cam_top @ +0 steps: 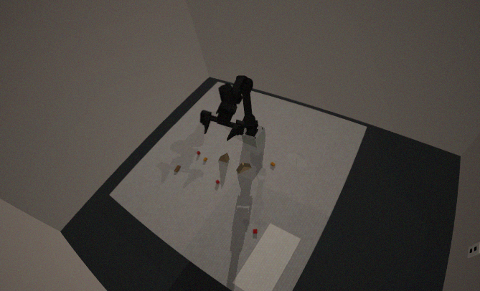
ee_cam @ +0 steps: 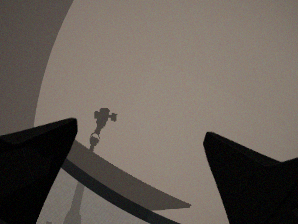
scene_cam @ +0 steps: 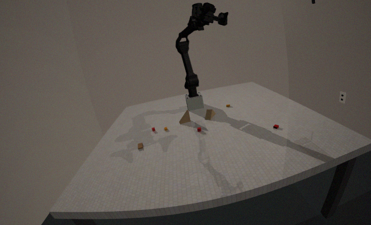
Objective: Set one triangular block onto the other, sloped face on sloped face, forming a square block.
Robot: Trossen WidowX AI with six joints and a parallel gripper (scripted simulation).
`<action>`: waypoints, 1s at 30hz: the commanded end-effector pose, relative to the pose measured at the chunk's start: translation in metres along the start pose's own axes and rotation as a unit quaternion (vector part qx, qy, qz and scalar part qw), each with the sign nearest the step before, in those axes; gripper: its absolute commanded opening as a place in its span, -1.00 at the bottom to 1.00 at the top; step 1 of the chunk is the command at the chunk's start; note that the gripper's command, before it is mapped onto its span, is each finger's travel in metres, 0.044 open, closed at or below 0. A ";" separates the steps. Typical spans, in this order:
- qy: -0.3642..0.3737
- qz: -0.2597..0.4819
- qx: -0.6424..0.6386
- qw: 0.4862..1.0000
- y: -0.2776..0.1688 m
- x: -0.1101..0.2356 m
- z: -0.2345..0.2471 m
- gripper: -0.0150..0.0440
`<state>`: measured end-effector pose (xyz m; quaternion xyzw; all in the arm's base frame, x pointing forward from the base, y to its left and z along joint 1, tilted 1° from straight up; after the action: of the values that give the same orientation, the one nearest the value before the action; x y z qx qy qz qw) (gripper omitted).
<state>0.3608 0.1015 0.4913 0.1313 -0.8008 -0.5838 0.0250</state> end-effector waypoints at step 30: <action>0.438 0.356 0.723 0.397 -0.358 0.230 0.218 1.00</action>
<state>0.1870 0.1713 0.0794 0.0323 -0.8321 0.2907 0.4713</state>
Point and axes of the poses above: the point midway between the two fingers, 35 mm back from their tips, its own x axis back along the fingers, its own z axis across the jaws, y = z × x, the point moved 3 cm from there along x, back along the fingers, and after that the axes turned 2 degrees about x, right-handed, at the moved point
